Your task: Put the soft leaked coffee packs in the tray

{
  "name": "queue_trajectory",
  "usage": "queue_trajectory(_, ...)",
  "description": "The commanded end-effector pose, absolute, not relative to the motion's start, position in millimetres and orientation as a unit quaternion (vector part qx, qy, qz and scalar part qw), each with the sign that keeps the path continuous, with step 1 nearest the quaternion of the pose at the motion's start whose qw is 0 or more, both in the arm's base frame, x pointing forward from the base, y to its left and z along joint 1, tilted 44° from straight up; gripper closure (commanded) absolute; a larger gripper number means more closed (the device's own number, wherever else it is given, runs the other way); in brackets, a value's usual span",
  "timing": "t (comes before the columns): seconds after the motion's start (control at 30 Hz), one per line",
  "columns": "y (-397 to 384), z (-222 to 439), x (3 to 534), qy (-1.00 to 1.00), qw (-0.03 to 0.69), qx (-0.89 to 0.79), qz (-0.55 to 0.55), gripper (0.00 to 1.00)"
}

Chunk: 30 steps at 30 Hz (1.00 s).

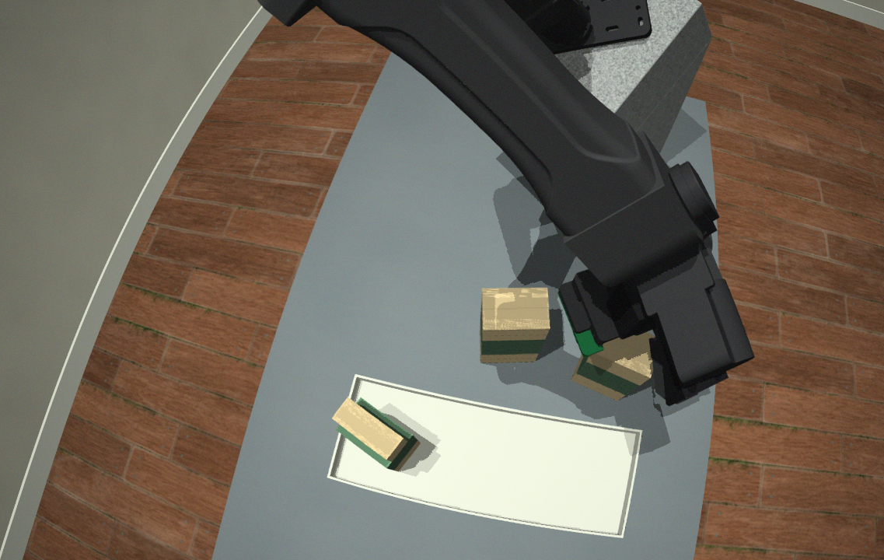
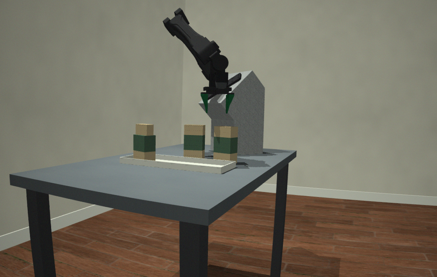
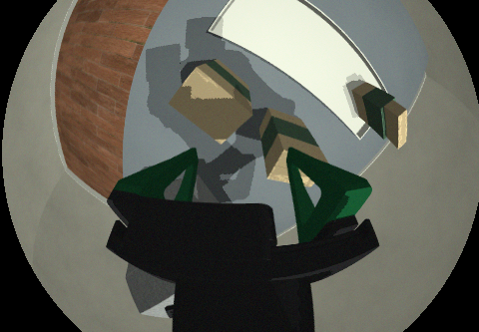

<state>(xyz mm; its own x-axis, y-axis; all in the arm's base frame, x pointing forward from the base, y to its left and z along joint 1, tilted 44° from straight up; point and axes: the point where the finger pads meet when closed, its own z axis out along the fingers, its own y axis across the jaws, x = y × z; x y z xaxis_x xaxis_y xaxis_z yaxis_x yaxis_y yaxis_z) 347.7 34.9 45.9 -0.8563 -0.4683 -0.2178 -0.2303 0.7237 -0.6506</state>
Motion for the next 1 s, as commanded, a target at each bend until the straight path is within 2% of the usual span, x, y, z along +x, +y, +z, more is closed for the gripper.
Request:
queue_trajectory(0.0, 49, 48, 353, 0.882, 0.164, -0.288, -0.335, 0.21)
queue_trajectory(0.6, 78, 33, 358, 0.770, 0.071, -0.515, -0.369, 0.21)
queue_trajectory(0.97, 79, 36, 357, 0.764, 0.073, -0.524, -0.370, 0.21)
